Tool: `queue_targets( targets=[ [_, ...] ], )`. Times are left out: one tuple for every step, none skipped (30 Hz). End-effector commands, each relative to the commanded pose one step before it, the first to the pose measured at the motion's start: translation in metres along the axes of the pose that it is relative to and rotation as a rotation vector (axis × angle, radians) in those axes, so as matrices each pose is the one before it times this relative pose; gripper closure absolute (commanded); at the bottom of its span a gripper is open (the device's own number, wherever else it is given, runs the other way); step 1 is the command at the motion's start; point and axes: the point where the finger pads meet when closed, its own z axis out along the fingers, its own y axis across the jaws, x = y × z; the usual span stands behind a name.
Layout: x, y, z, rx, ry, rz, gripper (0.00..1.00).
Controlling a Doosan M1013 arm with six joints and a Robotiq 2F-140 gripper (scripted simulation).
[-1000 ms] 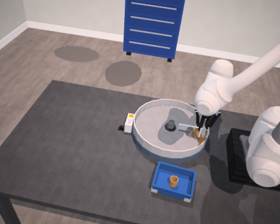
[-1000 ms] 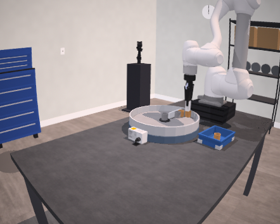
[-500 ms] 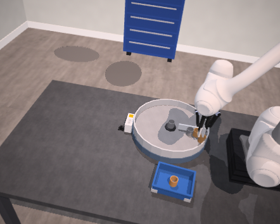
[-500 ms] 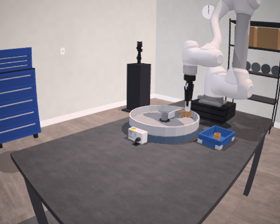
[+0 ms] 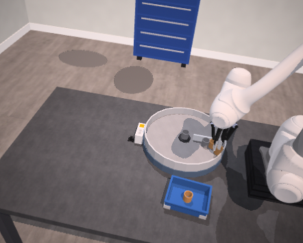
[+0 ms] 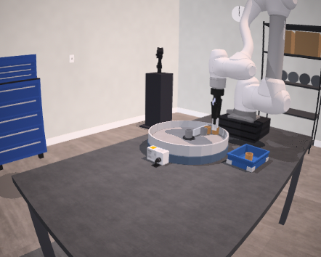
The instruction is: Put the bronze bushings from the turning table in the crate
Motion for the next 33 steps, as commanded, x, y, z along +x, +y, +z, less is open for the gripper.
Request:
queue_targets(
  targets=[
    [-0.00069, 0.00103, 0.00283, -0.00203, 0.00134, -0.00223, 0.90],
    [0.00000, 0.00000, 0.00000, 0.00000, 0.00000, 0.00000, 0.90],
    [0.00000, 0.00000, 0.00000, 0.00000, 0.00000, 0.00000, 0.90],
    [0.00000, 0.00000, 0.00000, 0.00000, 0.00000, 0.00000, 0.90],
    [0.00000, 0.00000, 0.00000, 0.00000, 0.00000, 0.00000, 0.90],
    [0.00000, 0.00000, 0.00000, 0.00000, 0.00000, 0.00000, 0.90],
    [0.00000, 0.00000, 0.00000, 0.00000, 0.00000, 0.00000, 0.90],
    [0.00000, 0.00000, 0.00000, 0.00000, 0.00000, 0.00000, 0.90],
    [0.00000, 0.00000, 0.00000, 0.00000, 0.00000, 0.00000, 0.90],
    [0.00000, 0.00000, 0.00000, 0.00000, 0.00000, 0.00000, 0.90],
    [0.00000, 0.00000, 0.00000, 0.00000, 0.00000, 0.00000, 0.90],
    [0.00000, 0.00000, 0.00000, 0.00000, 0.00000, 0.00000, 0.90],
    [0.00000, 0.00000, 0.00000, 0.00000, 0.00000, 0.00000, 0.90],
    [0.00000, 0.00000, 0.00000, 0.00000, 0.00000, 0.00000, 0.90],
    [0.00000, 0.00000, 0.00000, 0.00000, 0.00000, 0.00000, 0.90],
    [0.00000, 0.00000, 0.00000, 0.00000, 0.00000, 0.00000, 0.90],
    [0.00000, 0.00000, 0.00000, 0.00000, 0.00000, 0.00000, 0.90],
    [0.00000, 0.00000, 0.00000, 0.00000, 0.00000, 0.00000, 0.90],
    [0.00000, 0.00000, 0.00000, 0.00000, 0.00000, 0.00000, 0.90],
    [0.00000, 0.00000, 0.00000, 0.00000, 0.00000, 0.00000, 0.90],
    [0.00000, 0.00000, 0.00000, 0.00000, 0.00000, 0.00000, 0.90],
    [0.00000, 0.00000, 0.00000, 0.00000, 0.00000, 0.00000, 0.90],
    [0.00000, 0.00000, 0.00000, 0.00000, 0.00000, 0.00000, 0.90],
    [0.00000, 0.00000, 0.00000, 0.00000, 0.00000, 0.00000, 0.90],
    [0.00000, 0.00000, 0.00000, 0.00000, 0.00000, 0.00000, 0.90],
    [0.00000, 0.00000, 0.00000, 0.00000, 0.00000, 0.00000, 0.90],
    [0.00000, 0.00000, 0.00000, 0.00000, 0.00000, 0.00000, 0.90],
    [0.00000, 0.00000, 0.00000, 0.00000, 0.00000, 0.00000, 0.90],
    [0.00000, 0.00000, 0.00000, 0.00000, 0.00000, 0.00000, 0.90],
    [0.00000, 0.00000, 0.00000, 0.00000, 0.00000, 0.00000, 0.90],
    [0.00000, 0.00000, 0.00000, 0.00000, 0.00000, 0.00000, 1.00],
    [0.00000, 0.00000, 0.00000, 0.00000, 0.00000, 0.00000, 1.00],
    [0.00000, 0.00000, 0.00000, 0.00000, 0.00000, 0.00000, 1.00]
  ],
)
